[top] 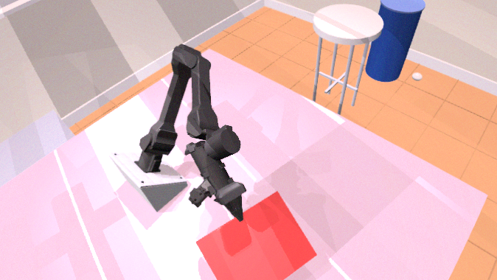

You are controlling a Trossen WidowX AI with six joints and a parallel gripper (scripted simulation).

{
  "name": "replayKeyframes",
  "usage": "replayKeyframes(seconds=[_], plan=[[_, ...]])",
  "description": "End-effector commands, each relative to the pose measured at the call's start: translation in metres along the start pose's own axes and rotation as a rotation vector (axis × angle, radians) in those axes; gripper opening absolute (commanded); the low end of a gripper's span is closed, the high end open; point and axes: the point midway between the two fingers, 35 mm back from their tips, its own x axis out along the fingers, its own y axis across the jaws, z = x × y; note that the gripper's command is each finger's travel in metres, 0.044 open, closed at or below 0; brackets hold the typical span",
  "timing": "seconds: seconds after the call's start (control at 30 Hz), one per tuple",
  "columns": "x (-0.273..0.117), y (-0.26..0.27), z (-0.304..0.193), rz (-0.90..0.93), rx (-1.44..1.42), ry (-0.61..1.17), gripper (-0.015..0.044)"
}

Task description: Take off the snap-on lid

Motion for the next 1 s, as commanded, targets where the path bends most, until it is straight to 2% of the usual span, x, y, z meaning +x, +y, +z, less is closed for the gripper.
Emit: replayKeyframes(seconds=[0.0, 0.97], plan=[[-0.002, 0.010, 0.000, 0.009, -0.003, 0.000, 0.0000], [-0.022, 0.043, 0.000, 0.009, -0.004, -0.001, 0.0000]])
